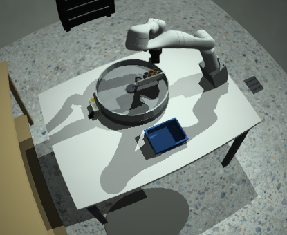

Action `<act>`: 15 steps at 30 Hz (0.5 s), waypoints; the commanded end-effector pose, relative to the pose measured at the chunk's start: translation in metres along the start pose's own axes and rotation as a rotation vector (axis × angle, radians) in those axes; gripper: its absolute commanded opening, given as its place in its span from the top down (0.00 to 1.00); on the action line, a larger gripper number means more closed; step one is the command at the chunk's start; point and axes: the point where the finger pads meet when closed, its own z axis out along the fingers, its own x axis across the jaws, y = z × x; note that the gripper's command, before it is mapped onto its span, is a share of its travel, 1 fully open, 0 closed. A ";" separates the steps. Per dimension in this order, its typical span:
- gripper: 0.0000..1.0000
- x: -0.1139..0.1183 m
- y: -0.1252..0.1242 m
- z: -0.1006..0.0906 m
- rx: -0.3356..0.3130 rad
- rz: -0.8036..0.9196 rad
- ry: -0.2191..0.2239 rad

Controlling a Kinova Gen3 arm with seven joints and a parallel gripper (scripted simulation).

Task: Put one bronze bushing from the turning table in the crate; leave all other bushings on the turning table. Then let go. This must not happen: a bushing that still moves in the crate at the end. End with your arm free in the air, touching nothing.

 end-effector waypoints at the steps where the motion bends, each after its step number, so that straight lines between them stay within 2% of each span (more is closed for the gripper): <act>1: 0.60 0.000 0.000 0.000 0.001 0.001 0.001; 6: 0.60 0.000 0.000 0.014 0.001 0.001 0.001; 15: 0.60 0.000 0.000 0.014 0.001 0.001 0.001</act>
